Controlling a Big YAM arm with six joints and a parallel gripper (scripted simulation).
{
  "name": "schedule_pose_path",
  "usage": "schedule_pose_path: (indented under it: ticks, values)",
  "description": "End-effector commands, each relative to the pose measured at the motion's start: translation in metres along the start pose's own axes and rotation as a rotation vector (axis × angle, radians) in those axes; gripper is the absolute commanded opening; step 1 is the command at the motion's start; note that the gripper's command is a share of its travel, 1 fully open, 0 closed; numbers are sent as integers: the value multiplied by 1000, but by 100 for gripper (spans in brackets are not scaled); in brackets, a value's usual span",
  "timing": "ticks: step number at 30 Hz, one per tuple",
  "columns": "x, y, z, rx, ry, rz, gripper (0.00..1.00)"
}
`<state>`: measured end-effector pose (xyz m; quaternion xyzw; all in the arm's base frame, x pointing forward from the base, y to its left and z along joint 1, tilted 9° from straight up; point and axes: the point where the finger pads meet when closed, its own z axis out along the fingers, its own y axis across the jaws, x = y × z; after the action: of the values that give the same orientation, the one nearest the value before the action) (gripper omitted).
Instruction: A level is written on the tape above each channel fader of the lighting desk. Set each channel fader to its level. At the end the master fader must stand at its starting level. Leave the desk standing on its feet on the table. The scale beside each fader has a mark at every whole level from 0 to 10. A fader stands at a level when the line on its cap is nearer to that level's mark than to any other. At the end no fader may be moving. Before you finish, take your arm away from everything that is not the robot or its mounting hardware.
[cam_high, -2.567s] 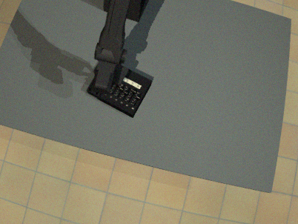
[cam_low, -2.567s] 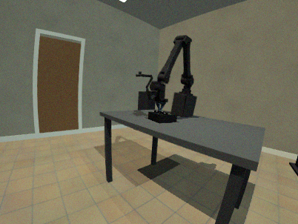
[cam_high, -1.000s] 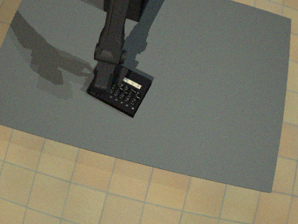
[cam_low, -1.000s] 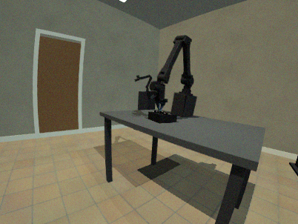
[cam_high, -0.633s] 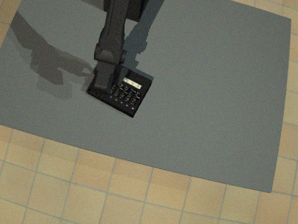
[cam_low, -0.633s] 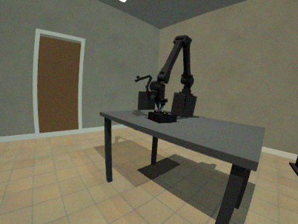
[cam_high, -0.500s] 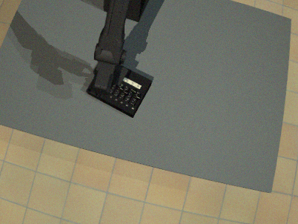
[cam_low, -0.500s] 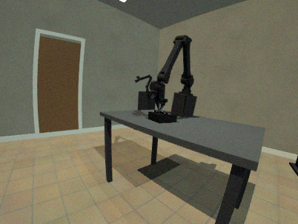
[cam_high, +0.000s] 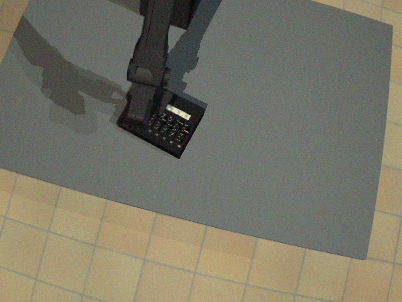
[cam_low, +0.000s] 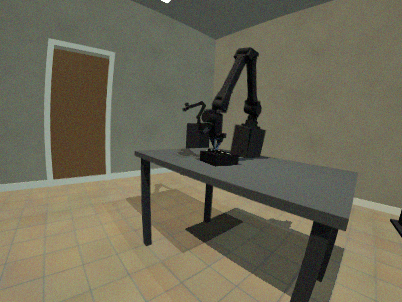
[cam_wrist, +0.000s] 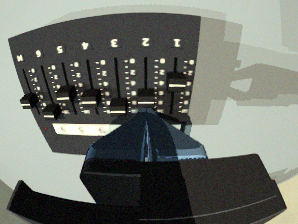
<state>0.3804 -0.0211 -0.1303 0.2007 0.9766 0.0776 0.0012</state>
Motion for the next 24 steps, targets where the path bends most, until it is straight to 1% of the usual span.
schedule_pose_path:
  ticks: [1,5,10,17,19,21,24]
  values:
    - [-29,8,-13,-18,-63,-5,0]
    - [-31,11,-16,-22,-77,-8,0]
    - [-10,8,-12,-15,-50,-6,0]
    - [-10,7,-12,-15,-50,-6,0]
    - [-5,4,-14,-8,-30,-2,0]
    - [-5,4,-14,-8,-30,-2,0]
    - [-6,1,-21,-8,-30,-1,0]
